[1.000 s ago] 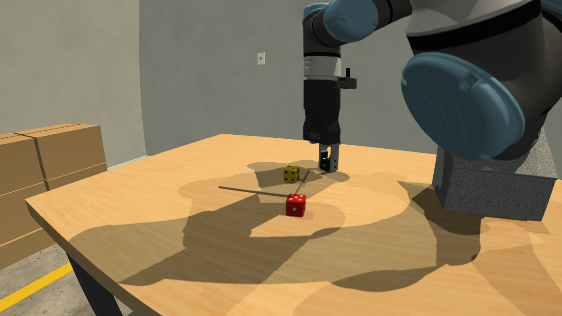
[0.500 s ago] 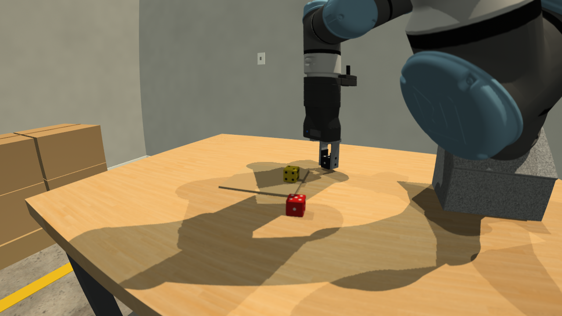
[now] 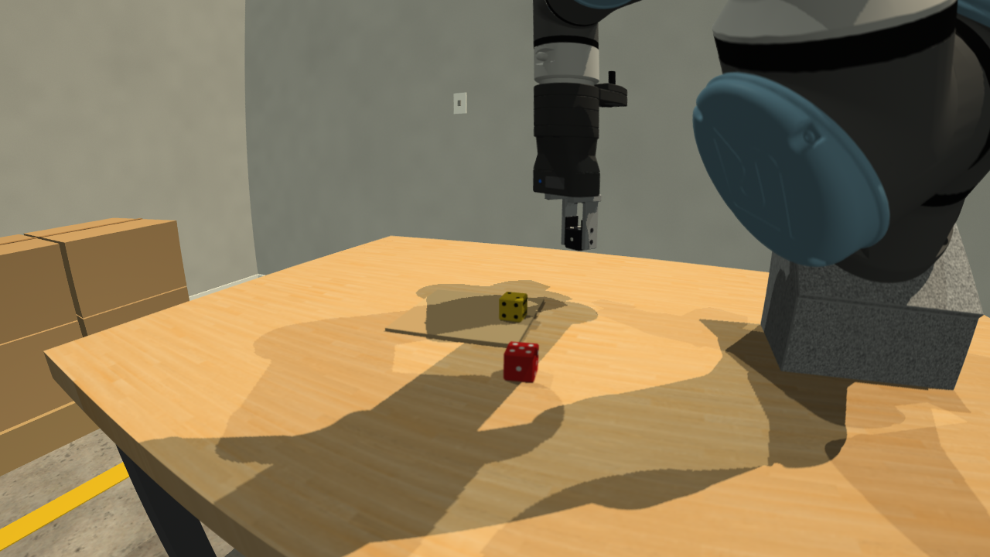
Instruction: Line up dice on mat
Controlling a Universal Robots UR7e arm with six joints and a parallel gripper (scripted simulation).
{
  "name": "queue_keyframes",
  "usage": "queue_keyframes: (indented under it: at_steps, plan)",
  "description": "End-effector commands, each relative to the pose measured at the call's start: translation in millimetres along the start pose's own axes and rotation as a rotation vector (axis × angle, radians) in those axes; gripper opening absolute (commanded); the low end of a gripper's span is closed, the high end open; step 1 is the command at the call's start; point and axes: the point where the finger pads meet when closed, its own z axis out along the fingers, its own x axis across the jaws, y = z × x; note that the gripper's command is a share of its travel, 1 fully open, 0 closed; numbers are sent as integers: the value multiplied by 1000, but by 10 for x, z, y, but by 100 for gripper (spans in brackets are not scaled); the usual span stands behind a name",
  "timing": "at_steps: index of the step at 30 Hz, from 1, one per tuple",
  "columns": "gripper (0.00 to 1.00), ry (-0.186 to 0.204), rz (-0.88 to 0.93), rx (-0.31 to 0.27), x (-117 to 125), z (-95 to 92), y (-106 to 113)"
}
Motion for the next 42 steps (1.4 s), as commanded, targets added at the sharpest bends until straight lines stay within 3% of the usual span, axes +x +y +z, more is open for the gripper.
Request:
queue_keyframes:
  at_steps: [1,6,26,42]
  plan:
    - [49,3,0,0,7,-281,-3]
    - [49,3,0,0,7,-372,-3]
    - [49,5,18,0,0,-370,28]
    - [49,0,315,5,-133,-413,375]
